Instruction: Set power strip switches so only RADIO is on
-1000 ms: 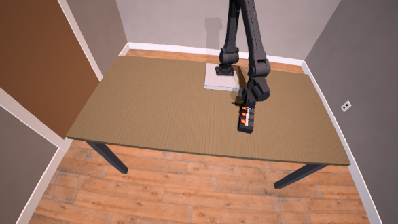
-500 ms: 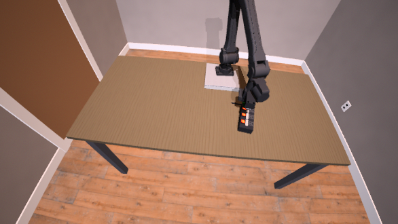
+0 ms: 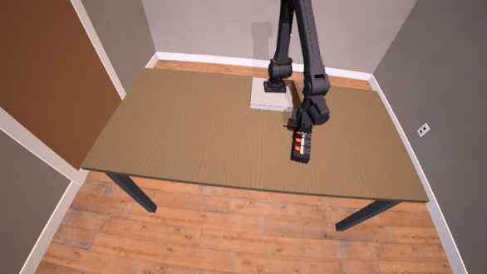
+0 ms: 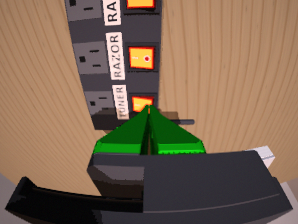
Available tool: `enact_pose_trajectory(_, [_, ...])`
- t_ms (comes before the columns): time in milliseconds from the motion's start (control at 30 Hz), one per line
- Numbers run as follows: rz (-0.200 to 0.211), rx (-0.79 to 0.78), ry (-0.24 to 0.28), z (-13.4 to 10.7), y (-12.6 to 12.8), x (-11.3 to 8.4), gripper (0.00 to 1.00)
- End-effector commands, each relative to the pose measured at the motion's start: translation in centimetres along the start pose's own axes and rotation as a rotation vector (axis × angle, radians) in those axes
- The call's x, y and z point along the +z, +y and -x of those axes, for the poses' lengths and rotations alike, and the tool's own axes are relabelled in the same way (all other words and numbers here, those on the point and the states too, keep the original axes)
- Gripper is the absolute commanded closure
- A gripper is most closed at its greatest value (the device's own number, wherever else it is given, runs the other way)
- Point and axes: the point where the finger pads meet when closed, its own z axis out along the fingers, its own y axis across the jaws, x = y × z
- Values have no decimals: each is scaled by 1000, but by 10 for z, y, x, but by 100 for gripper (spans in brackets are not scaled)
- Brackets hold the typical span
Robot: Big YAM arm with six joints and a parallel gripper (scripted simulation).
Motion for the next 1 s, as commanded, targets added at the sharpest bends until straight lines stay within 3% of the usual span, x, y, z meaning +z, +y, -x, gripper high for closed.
enact_pose_trajectory(0, [14,0,-35,10,7,-7,100])
enact_pose_trajectory(967, [14,-1,-35,5,6,-8,100])
